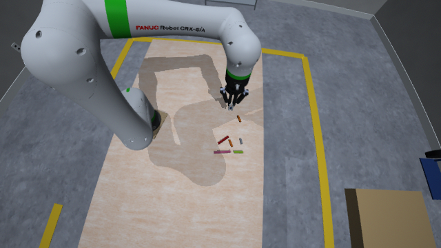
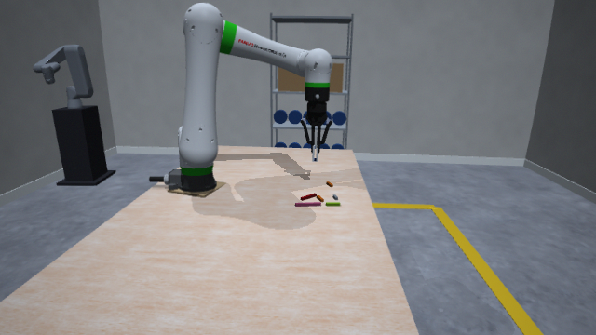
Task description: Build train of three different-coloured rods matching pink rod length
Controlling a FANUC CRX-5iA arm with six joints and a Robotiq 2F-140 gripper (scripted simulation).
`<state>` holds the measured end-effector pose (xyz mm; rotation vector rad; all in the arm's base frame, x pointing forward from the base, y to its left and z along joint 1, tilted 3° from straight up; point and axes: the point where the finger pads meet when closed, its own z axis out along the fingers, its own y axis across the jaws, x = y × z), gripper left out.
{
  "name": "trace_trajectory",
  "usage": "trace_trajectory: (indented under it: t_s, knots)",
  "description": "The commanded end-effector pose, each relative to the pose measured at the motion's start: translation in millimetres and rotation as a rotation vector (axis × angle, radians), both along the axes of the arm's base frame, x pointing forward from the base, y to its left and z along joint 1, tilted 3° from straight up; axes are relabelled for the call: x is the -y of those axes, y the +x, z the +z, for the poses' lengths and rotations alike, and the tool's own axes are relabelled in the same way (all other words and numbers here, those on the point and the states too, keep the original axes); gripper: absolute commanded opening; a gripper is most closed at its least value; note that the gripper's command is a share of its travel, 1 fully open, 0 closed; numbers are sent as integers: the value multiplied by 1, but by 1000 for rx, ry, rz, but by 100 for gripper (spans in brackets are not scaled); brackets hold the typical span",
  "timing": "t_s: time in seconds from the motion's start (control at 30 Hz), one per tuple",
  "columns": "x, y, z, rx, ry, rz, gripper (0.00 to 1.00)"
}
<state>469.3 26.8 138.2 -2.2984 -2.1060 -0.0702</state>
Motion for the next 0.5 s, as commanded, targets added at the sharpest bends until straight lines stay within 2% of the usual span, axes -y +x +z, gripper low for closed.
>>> trace_trajectory:
  t_s: [0.0, 0.1, 0.23, 0.47]
  knots:
    - [42, -6, -2, -4, 3, -115, 3]
    - [72, -13, -3, -8, 5, -205, 3]
    - [82, -17, -4, -10, 5, -236, 3]
    - [83, -17, -4, -10, 5, -236, 3]
